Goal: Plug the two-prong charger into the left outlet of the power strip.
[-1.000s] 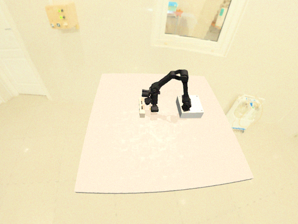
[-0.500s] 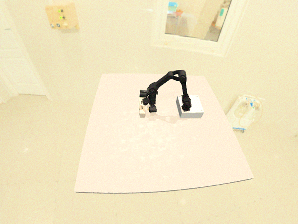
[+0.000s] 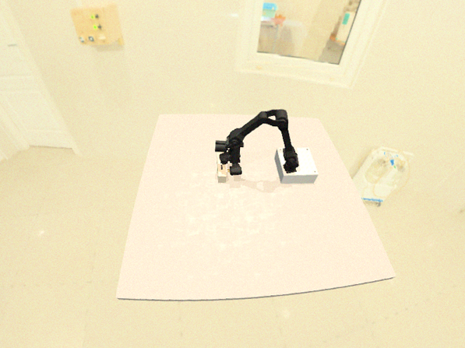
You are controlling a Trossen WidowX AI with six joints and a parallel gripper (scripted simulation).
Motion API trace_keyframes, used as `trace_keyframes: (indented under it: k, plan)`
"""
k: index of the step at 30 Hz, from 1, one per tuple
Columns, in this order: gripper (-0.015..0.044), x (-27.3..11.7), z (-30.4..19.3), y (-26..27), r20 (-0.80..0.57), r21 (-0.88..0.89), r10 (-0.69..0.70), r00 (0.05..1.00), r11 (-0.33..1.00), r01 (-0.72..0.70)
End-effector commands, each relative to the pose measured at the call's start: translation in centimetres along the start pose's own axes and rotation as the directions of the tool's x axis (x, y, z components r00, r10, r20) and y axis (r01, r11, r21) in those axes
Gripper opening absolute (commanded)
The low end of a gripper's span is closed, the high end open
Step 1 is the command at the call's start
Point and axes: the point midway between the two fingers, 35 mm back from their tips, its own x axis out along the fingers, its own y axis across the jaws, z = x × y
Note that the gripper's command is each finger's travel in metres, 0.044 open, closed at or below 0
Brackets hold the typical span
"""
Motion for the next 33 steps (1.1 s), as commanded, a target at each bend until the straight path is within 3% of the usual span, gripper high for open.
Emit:
trace_keyframes:
  k: [1, 33]
  plan:
    - [0.0, 0.03, 0.1, -0.04, -0.003, 0.002, -0.003, 1.0, 1.0, 0.003]
    - [0.0, -0.07, 0.93, -0.08, -0.003, 0.002, -0.003, 1.0, 1.0, 0.003]
